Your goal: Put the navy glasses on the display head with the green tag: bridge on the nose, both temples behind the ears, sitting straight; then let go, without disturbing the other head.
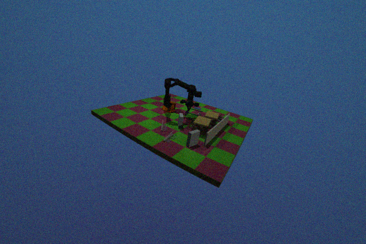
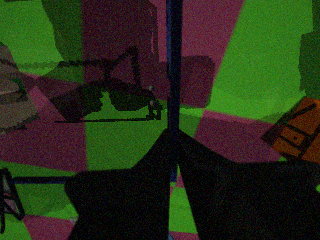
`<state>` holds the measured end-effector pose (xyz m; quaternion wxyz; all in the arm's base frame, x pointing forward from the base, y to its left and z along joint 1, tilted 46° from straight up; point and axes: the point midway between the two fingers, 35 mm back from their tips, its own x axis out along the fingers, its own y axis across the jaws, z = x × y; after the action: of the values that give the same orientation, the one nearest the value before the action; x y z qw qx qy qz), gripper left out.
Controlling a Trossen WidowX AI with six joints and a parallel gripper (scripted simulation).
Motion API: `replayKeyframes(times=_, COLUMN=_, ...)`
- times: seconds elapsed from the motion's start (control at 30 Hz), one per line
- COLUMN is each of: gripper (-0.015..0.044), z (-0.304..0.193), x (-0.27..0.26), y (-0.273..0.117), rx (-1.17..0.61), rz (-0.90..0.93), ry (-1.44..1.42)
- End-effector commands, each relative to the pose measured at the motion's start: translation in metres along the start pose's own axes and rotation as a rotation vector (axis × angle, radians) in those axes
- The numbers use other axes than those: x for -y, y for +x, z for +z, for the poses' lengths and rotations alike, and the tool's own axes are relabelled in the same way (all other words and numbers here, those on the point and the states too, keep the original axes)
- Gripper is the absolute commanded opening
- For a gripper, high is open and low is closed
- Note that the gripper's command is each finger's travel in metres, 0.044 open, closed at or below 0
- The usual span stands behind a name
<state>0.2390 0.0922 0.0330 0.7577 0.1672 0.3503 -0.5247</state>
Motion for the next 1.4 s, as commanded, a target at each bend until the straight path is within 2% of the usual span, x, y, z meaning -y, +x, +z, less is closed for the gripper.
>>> replayKeyframes(times=0.0, gripper=0.0, z=0.001, x=-0.007, y=-0.001, rx=0.003, rz=0.011, ry=0.002)
replayKeyframes(times=1.37, gripper=0.0, z=0.001, x=-0.06, y=0.0, rx=0.003, rz=0.018, ry=0.004)
